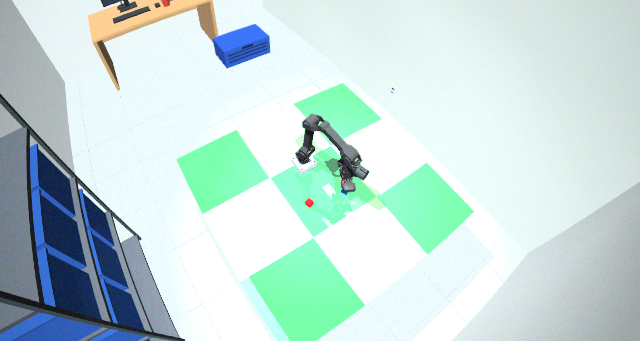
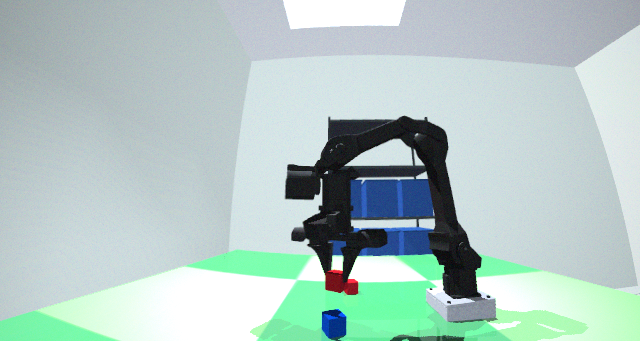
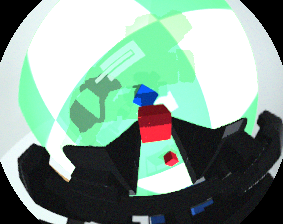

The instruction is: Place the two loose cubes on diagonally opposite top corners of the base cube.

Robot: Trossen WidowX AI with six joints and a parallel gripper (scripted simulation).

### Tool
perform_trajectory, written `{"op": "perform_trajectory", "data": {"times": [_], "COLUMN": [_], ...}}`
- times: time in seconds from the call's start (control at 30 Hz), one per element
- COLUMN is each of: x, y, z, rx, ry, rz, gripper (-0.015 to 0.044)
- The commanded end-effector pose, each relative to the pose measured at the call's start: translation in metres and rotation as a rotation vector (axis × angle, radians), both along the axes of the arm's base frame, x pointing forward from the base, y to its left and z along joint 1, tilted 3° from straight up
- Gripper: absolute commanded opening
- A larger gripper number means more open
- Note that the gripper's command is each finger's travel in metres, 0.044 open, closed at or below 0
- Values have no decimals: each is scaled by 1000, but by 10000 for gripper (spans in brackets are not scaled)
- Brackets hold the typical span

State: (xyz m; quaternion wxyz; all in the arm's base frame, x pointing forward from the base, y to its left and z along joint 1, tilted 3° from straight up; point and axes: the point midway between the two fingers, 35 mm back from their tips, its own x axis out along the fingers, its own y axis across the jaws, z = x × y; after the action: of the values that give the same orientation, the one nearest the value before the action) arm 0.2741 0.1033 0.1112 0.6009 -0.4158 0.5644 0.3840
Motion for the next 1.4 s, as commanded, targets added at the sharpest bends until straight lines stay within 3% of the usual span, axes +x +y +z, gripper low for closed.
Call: {"op": "perform_trajectory", "data": {"times": [0.0,0.27,1.37], "x": [4,6,8], "y": [12,34,35], "z": [-2,-11,-38], "rx": [-4,-7,-7], "ry": [-11,-11,-11], "rz": [42,109,110], "gripper": [105,105,105]}}
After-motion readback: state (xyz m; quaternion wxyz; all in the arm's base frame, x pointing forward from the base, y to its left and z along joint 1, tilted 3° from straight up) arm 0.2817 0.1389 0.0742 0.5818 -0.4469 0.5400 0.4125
